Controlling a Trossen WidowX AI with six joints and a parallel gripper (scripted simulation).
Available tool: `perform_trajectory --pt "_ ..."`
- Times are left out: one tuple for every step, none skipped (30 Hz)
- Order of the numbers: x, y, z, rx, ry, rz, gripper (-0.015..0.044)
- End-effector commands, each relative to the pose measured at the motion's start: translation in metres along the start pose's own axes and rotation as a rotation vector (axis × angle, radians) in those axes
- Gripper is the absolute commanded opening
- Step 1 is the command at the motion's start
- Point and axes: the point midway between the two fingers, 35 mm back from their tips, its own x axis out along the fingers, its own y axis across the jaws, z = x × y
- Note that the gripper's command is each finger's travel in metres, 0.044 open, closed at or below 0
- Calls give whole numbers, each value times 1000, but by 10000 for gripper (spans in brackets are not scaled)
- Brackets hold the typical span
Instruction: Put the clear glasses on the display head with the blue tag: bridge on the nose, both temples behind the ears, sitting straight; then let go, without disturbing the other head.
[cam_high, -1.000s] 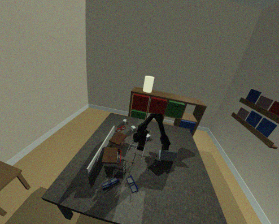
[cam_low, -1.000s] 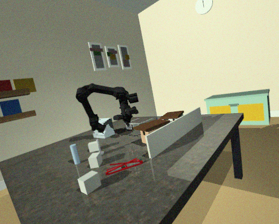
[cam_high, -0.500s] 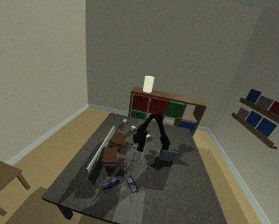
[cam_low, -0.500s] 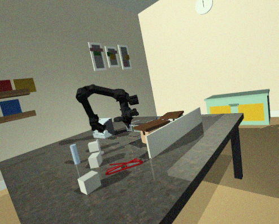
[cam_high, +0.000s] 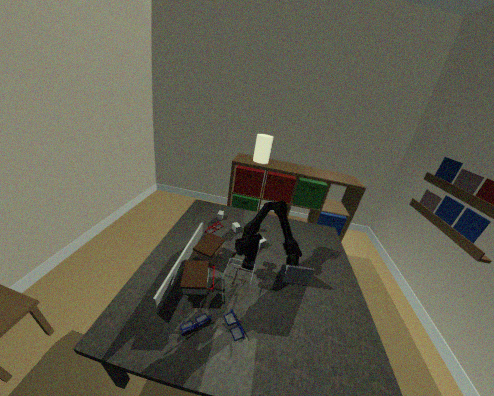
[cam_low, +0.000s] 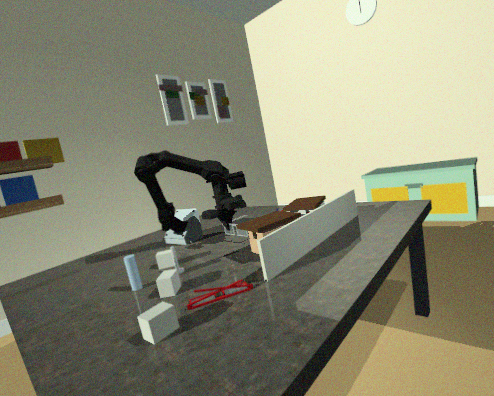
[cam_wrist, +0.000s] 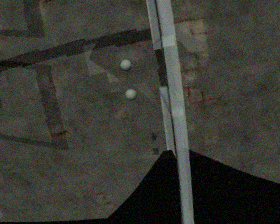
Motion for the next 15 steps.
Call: perform_trajectory --pt "3 0 0 -6 -4 -2 0" --pt "4 0 0 -6 -4 -2 0" --pt "5 0 0 -6 -4 -2 0" --pt "6 0 0 -6 -4 -3 0" --pt "6 -1 0 -6 -4 -3 0" --pt "7 -1 0 -6 -4 -3 0" --pt "8 -1 -1 -6 -4 -3 0" --pt "9 -1 -1 -6 -4 -3 0" --pt "10 -1 -1 -6 -4 -3 0" --pt "11 -1 -1 -6 -4 -3 0" --pt "12 -1 -1 -6 -4 -3 0" --pt "12 -1 -1 -6 -4 -4 0" --pt "13 -1 -1 -6 -4 -4 0" --pt "14 -1 -1 -6 -4 -4 0" --pt "15 -1 -1 -6 -4 -4 0"
